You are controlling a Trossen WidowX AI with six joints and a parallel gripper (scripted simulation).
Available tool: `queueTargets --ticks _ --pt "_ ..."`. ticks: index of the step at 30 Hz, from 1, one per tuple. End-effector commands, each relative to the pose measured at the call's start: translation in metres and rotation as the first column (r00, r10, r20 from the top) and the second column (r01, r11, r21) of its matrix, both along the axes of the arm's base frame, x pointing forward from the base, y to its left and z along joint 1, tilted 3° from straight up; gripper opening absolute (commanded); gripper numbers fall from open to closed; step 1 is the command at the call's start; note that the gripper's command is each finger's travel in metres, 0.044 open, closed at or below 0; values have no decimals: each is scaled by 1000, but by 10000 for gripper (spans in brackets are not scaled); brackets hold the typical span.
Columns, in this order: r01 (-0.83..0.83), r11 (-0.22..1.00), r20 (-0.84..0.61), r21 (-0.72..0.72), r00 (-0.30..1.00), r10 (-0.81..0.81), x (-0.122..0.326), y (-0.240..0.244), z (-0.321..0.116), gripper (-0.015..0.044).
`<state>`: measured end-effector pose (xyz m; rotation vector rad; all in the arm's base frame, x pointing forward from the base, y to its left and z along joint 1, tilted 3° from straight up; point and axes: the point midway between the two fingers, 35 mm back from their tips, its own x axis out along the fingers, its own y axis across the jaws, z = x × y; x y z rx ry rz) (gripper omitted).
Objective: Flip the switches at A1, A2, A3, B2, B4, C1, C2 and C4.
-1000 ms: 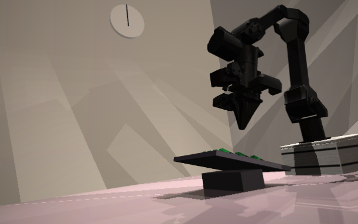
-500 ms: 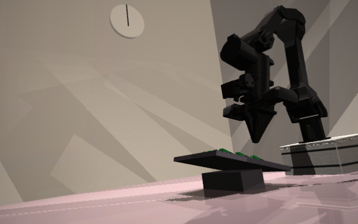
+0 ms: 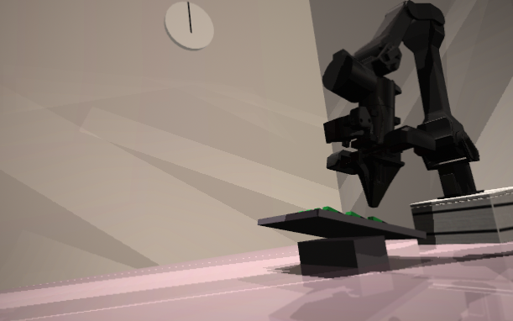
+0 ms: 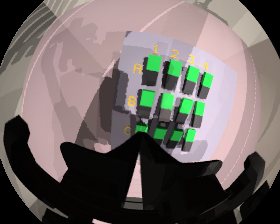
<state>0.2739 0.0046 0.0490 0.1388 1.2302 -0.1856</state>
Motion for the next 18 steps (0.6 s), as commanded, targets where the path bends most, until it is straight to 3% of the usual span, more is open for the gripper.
queueTargets --ticks 1,18 --pt "1 1000 -9 3 1000 -1 1 0 -9 0" --pt "1 1000 -9 3 1000 -1 2 0 -14 0"
